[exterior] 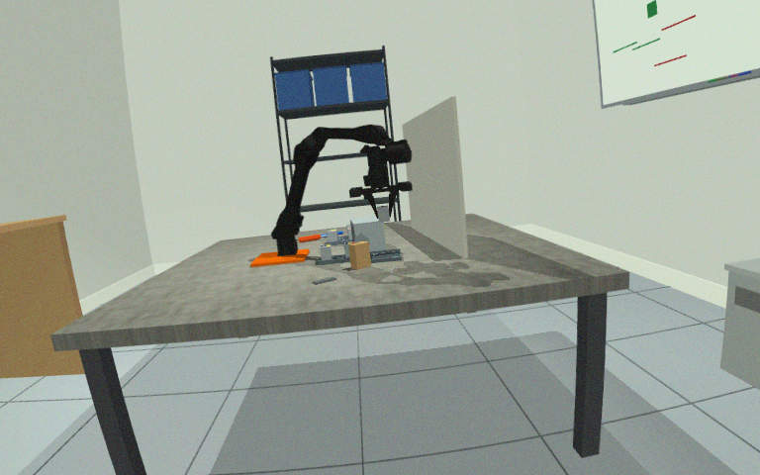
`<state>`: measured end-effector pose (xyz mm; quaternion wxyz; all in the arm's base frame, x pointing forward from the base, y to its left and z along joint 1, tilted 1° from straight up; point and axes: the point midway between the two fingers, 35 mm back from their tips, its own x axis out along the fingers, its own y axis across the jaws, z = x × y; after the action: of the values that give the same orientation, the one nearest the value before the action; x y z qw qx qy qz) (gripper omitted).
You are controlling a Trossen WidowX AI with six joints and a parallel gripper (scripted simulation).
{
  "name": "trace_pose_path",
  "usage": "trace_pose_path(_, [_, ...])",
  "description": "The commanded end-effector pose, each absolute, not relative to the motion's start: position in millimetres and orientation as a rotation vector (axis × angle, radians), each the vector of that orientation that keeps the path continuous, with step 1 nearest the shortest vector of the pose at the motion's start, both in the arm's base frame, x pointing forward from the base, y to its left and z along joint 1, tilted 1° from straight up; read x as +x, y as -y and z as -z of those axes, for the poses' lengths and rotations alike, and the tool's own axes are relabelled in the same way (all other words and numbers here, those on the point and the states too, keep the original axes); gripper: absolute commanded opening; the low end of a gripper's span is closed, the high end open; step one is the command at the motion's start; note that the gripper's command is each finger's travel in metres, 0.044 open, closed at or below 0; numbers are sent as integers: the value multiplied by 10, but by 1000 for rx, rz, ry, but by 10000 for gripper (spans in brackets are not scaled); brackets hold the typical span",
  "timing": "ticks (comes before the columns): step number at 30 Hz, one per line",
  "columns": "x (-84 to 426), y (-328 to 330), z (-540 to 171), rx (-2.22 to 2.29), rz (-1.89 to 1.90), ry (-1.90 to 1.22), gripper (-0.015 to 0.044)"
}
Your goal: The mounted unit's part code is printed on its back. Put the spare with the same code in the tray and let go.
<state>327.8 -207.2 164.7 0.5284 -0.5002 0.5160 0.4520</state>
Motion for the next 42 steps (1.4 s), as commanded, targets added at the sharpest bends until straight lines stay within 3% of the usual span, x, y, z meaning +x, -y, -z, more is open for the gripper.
trace_pose_path(1, [3286, 2069, -1613, -1196, -1083, -1227, 0])
trace_pose_path(42, [3310, 2082, -1325, -1192, -1089, -1228, 0])
